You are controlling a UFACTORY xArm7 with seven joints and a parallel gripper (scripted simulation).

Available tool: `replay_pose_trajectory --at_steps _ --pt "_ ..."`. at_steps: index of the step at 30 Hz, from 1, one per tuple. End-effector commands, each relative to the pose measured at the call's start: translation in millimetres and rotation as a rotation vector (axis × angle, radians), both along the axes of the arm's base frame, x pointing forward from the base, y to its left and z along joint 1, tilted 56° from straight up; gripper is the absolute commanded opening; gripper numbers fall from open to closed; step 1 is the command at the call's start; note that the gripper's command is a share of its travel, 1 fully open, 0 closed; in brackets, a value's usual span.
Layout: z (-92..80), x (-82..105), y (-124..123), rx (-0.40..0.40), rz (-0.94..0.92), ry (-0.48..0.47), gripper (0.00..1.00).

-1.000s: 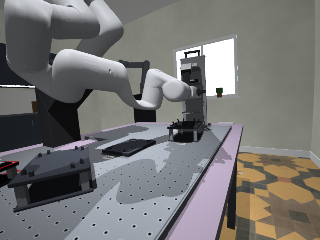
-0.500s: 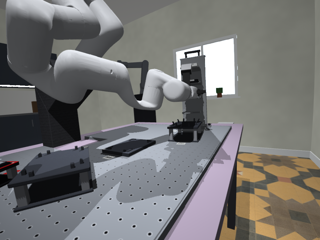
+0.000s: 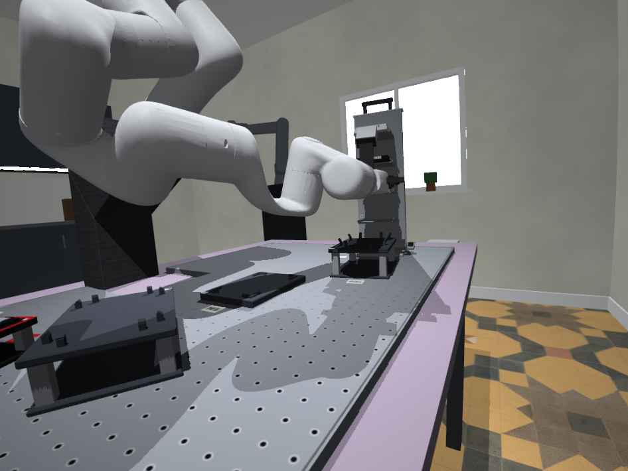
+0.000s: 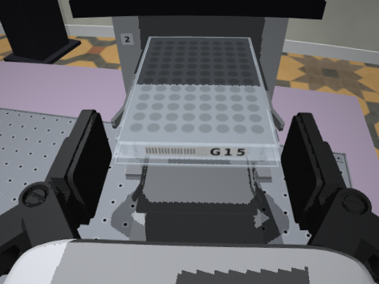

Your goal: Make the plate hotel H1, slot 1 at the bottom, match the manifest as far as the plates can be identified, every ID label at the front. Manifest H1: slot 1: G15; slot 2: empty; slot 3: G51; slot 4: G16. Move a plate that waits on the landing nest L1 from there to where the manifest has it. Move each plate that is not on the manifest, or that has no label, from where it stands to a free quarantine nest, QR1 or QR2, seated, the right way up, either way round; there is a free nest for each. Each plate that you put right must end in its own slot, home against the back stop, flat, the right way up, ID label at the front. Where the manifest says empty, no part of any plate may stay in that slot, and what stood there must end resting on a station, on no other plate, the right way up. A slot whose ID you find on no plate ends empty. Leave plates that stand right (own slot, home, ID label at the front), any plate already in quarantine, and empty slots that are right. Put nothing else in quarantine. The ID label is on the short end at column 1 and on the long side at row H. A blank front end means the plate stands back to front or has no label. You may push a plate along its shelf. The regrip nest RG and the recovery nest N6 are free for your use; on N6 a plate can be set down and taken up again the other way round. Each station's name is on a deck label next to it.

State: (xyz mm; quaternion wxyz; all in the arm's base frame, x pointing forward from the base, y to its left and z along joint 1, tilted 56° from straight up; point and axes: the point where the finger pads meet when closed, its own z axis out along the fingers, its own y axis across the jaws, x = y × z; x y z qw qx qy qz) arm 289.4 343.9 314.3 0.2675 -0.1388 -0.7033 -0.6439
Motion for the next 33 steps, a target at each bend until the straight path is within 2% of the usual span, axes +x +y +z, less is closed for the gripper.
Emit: replay_pose_trajectory --at_steps 1,33 --pt "0.6 -1.7 2.7 0.000 0.002 -0.002 1.00" --pt "0.2 -4.9 18.3 0.000 0.002 -0.002 1.00"
